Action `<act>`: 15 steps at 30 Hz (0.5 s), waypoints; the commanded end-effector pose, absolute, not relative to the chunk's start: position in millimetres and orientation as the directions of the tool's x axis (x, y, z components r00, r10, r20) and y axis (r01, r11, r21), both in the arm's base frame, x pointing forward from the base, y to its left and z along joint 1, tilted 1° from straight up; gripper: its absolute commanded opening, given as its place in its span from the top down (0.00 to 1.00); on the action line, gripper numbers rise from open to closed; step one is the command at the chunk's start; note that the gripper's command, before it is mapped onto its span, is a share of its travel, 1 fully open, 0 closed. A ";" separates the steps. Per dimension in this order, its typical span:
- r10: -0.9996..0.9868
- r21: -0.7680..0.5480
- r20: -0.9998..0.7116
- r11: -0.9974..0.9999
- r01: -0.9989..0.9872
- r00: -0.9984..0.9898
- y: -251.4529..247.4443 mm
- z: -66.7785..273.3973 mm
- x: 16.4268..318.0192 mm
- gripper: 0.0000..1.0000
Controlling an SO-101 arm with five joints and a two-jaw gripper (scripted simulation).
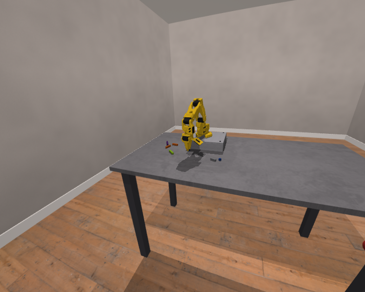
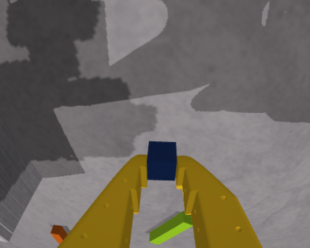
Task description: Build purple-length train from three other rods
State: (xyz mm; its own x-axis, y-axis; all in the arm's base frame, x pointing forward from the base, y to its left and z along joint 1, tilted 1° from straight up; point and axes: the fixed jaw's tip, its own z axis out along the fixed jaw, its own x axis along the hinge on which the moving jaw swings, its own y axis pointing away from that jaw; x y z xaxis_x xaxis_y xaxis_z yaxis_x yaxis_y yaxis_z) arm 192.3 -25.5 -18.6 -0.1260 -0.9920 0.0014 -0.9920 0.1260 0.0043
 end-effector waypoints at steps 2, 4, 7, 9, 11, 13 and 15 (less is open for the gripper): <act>-0.992 0.013 0.000 0.128 -0.992 -0.128 -23.7 -19.0 192.2 1.00; -0.992 0.013 0.000 0.128 -0.992 -0.128 -23.7 -19.0 192.2 1.00; -0.992 0.013 0.000 0.128 -0.992 -0.128 -23.7 -19.0 192.2 1.00; -0.992 0.013 0.000 0.128 -0.992 -0.128 -23.7 -19.0 192.2 1.00; -0.992 0.013 0.000 0.128 -0.992 -0.128 -23.7 -19.2 192.2 1.00; -0.992 0.013 0.000 0.128 -0.992 -0.128 -23.7 -19.7 192.2 1.00; -0.992 0.013 0.000 0.128 -0.992 -0.128 -23.8 -20.7 192.3 1.00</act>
State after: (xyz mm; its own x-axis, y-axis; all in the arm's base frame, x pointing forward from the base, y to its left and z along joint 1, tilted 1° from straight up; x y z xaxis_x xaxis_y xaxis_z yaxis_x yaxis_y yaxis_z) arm 191.8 -25.5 -19.2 -0.1262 -0.9920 0.0014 -0.9920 0.1262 0.0083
